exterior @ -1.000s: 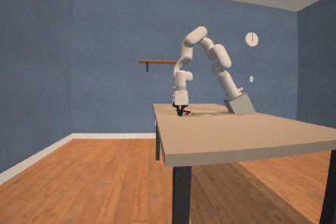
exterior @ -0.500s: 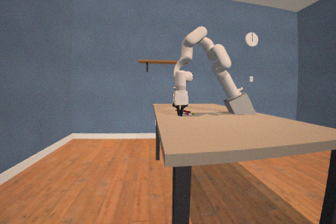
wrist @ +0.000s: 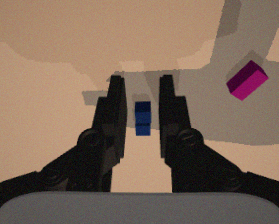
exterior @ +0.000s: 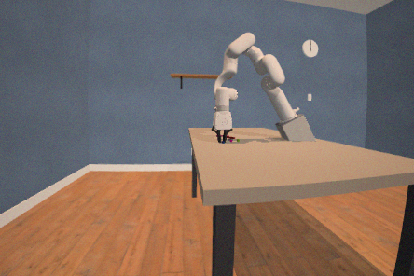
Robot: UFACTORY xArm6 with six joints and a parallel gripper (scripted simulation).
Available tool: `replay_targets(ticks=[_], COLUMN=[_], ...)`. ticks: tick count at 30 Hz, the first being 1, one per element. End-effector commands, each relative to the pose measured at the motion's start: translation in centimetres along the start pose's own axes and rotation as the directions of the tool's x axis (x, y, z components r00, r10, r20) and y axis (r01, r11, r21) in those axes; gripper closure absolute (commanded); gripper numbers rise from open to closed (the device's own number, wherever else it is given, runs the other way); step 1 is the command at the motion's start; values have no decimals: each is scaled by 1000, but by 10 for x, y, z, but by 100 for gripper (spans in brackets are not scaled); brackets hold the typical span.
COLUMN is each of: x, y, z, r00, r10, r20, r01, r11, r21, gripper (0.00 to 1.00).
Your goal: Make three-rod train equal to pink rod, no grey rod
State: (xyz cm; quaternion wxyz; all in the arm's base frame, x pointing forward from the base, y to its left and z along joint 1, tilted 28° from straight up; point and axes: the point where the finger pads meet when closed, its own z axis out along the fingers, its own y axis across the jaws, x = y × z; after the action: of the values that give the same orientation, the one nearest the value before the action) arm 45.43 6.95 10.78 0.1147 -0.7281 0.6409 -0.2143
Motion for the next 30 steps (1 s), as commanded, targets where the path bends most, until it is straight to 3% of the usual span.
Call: replay_targets(ticks=[1, 18, 30], x=[0, 0, 0], y=[-1, -1, -1], z=[-1, -7, -62], r00=[1000, 1000, 1000], r10=[0, 0, 0], r20=[0, 0, 0], r01=[0, 0, 0], r11=[1000, 1000, 1000], r21=[3, 3, 3], gripper=[76, 76, 76])
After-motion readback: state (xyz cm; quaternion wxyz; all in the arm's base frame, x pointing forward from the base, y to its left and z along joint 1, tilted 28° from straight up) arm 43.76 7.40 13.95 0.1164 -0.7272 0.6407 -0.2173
